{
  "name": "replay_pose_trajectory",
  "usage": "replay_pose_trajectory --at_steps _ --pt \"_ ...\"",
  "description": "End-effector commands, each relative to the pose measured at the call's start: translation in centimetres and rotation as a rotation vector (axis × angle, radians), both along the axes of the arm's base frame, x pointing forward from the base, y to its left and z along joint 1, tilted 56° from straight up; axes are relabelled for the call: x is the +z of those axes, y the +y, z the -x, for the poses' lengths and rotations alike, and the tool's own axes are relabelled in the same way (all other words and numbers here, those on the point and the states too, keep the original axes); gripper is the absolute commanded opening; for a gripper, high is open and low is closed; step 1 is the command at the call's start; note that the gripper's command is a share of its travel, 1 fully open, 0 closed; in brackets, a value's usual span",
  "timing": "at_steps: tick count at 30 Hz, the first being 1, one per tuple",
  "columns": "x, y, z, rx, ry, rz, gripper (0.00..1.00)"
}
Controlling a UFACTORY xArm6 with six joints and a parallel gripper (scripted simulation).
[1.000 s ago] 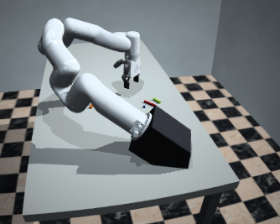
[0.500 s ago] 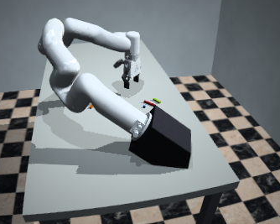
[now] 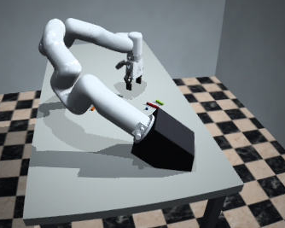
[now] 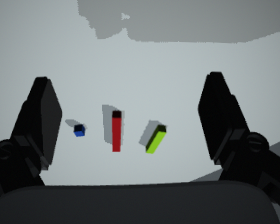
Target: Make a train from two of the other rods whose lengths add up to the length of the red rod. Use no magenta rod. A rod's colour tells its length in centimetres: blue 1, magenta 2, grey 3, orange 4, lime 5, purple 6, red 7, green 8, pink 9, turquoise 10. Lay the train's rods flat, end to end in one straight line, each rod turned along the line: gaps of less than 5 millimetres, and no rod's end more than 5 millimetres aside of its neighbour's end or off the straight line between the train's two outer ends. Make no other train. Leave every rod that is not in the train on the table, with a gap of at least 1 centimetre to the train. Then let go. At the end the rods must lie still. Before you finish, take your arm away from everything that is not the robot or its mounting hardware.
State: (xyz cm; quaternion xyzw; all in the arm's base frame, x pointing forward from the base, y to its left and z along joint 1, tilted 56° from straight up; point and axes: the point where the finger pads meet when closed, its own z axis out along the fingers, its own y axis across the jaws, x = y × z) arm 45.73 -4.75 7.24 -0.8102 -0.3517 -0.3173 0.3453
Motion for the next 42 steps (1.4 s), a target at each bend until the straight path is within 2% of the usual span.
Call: replay_pose_trajectory --at_steps 1,32,37,42 --pt "0.1 -0.1 -0.1 -0.002 -0.002 0.002 1.00" --pt "0.2 -0.1 -0.1 -0.005 0.002 0.000 1.00" --pt "1.4 0.6 -0.2 -0.045 0.060 -0.016 1.00" --pt "4.4 2.5 -0.5 -0.145 0.200 -0.059 1.00"
